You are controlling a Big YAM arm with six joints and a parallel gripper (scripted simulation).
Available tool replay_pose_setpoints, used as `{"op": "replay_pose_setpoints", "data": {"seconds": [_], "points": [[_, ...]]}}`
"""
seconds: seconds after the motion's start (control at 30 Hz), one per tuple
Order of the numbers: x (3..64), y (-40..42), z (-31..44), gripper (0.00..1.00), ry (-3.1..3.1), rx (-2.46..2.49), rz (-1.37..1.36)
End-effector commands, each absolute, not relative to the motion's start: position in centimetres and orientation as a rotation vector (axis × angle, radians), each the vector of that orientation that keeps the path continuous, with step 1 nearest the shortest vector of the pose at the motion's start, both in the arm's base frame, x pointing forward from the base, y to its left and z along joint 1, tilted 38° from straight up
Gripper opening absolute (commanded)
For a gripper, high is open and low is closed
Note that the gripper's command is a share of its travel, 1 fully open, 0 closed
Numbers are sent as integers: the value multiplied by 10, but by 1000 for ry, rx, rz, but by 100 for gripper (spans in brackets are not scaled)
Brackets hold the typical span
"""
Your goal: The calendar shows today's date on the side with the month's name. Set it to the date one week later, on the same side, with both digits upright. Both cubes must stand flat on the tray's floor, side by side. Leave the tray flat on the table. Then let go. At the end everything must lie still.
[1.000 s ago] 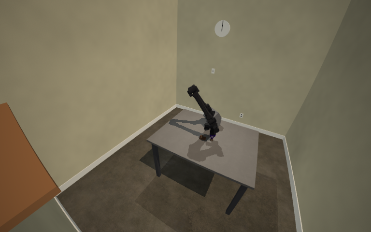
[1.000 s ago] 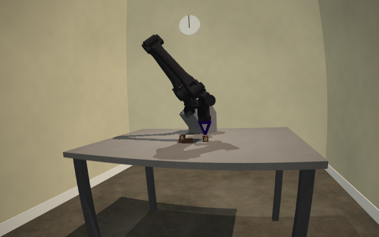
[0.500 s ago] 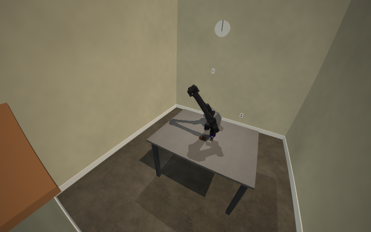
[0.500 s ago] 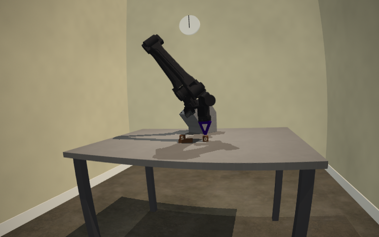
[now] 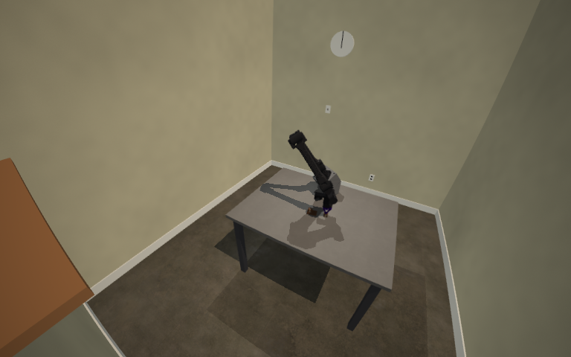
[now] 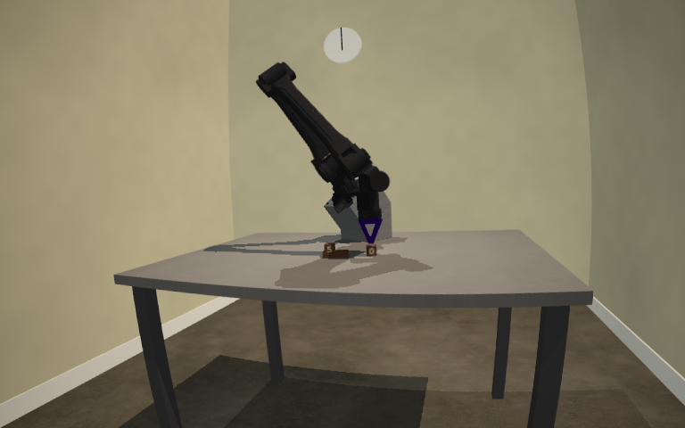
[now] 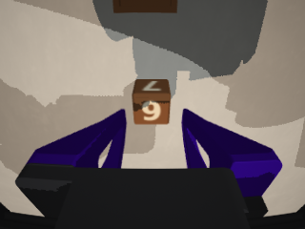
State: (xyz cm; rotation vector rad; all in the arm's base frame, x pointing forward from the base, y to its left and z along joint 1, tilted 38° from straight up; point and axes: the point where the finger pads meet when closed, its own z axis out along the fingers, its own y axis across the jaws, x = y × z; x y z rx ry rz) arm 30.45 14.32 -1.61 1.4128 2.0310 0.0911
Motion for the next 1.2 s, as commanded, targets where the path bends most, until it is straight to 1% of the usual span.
{"op": "replay_pose_setpoints", "data": {"seconds": [0.0, 1.17], "points": [[314, 150, -11, 46, 2029, 1409, 103], [326, 141, -34, 46, 2030, 1401, 115]]}}
